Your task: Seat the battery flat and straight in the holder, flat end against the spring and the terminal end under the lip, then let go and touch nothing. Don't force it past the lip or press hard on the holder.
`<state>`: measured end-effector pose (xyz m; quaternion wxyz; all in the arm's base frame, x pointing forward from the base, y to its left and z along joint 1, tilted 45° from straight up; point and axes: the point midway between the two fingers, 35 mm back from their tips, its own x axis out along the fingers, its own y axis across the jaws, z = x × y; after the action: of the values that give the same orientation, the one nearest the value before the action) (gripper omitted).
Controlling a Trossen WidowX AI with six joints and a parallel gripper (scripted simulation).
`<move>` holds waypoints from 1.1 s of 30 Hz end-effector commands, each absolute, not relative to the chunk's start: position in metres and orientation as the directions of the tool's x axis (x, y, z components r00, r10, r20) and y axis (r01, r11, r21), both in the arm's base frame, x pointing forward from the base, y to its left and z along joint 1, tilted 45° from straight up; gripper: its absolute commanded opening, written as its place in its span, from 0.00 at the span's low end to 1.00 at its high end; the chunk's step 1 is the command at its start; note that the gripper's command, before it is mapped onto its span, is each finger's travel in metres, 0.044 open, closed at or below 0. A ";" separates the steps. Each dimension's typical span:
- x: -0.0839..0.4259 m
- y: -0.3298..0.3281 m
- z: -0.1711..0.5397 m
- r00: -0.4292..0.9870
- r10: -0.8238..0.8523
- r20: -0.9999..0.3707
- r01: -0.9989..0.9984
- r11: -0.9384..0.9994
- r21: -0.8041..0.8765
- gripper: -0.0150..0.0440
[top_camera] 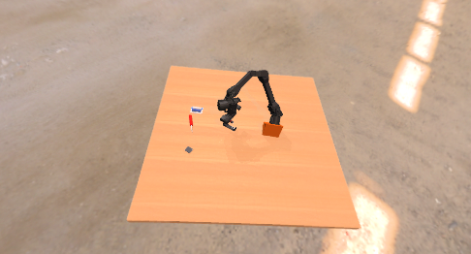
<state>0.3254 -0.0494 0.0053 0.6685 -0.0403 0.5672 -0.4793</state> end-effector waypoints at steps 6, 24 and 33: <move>0.323 -0.062 -0.006 -0.023 -0.726 -0.687 0.582 0.549 -0.600 0.35; 0.319 -0.075 -0.016 0.092 -0.769 -0.633 0.572 0.561 -0.599 0.35; 0.319 -0.076 -0.022 0.143 -0.780 -0.609 0.566 0.569 -0.596 0.35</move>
<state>0.3210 -0.0752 -0.0209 0.7452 -0.1055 0.4787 -0.4521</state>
